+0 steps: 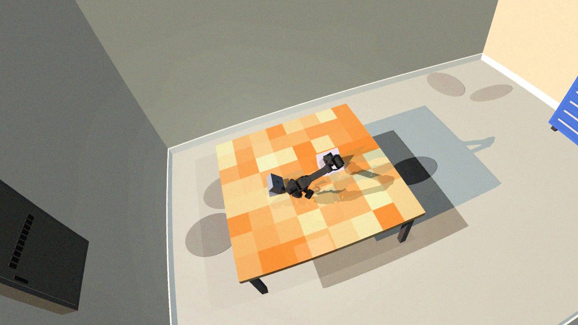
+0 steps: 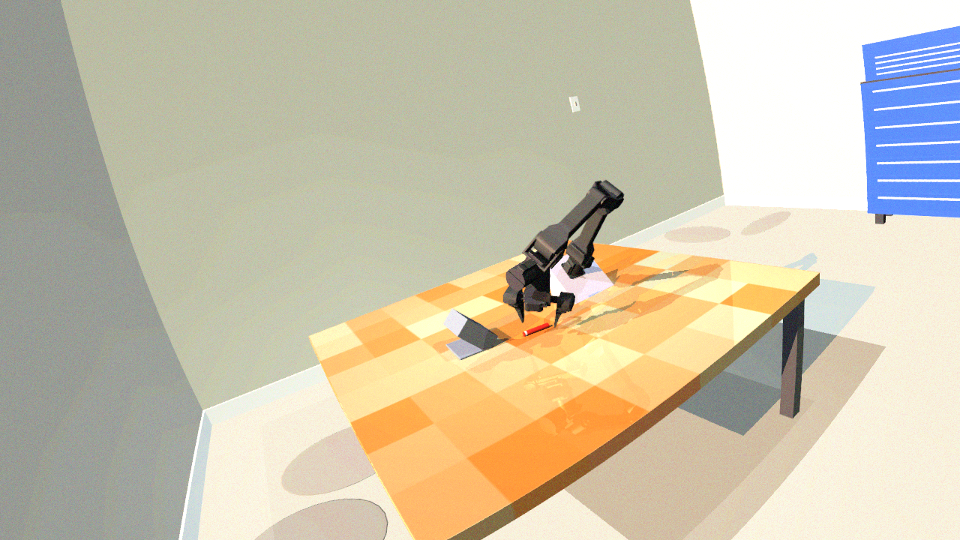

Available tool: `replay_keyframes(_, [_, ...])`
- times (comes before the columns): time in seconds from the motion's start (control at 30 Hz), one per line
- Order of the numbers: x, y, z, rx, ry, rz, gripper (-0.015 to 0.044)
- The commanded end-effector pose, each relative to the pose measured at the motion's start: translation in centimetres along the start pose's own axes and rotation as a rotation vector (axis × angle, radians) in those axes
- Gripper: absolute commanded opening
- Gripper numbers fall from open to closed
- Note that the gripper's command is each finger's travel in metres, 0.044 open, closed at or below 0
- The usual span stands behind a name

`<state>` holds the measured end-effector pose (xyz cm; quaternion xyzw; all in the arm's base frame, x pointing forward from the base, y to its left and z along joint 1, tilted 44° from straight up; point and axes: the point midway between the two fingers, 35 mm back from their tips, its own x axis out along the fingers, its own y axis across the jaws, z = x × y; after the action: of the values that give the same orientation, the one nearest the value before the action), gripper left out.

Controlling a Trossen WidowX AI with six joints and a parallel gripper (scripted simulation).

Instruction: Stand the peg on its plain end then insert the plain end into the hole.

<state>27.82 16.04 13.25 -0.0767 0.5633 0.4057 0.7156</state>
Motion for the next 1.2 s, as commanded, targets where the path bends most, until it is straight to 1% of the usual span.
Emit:
replay_keyframes(0.0, [-0.1,-1.0,-0.5,0.127,0.006,0.038,0.044])
replay_keyframes(0.73, [-2.0,-6.3,-3.3,0.831,-0.004,0.254,0.044])
replay_keyframes(0.97, [-2.0,-6.5,-3.3,0.852,-0.005,0.261,0.044])
replay_keyframes(1.17, [-1.2,-6.4,-3.2,0.852,-0.005,0.26,0.044])
